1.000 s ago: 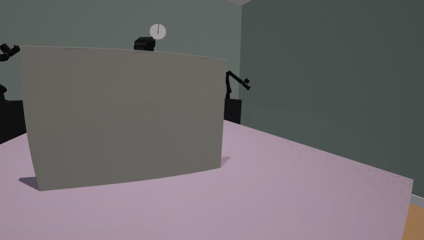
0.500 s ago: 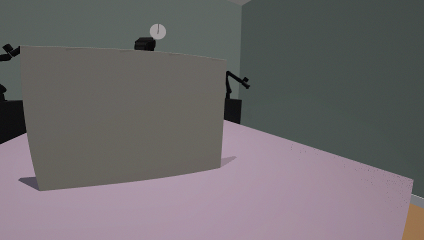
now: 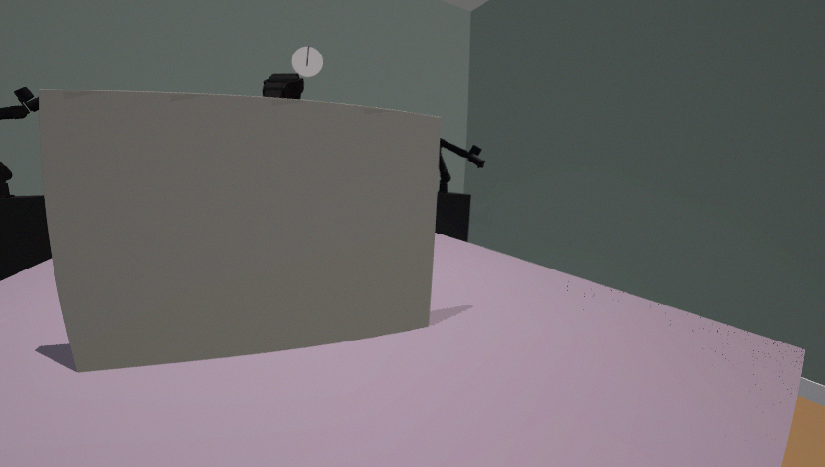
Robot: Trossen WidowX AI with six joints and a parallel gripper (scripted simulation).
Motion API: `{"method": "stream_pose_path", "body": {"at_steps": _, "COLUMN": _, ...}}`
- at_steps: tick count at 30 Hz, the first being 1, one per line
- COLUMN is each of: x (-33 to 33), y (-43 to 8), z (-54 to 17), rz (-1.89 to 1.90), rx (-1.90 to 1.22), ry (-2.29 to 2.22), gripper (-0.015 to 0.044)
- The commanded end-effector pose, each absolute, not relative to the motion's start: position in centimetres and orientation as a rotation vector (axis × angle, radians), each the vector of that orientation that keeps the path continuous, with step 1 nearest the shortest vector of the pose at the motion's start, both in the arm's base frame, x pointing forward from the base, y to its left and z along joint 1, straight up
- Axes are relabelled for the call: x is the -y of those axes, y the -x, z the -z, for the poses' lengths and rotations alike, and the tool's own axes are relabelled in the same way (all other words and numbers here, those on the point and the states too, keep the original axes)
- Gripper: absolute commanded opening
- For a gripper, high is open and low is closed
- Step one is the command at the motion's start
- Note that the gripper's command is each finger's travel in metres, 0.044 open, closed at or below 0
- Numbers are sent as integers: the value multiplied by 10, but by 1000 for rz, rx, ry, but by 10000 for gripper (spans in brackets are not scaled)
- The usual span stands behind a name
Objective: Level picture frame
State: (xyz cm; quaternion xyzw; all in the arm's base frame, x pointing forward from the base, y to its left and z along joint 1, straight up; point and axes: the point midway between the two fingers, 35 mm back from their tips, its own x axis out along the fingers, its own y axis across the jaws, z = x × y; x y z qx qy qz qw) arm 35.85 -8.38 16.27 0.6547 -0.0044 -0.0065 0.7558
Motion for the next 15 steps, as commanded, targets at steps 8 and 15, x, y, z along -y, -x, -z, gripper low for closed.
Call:
{"method": "stream_pose_path", "body": {"at_steps": 8, "x": 84, "y": -358, "z": -169, "rz": 4, "rx": 28, "ry": -1425, "gripper": 0}}
{"method": "stream_pose_path", "body": {"at_steps": 15, "x": 84, "y": -358, "z": -168, "rz": 4, "rx": 28, "ry": -1425, "gripper": 0}}
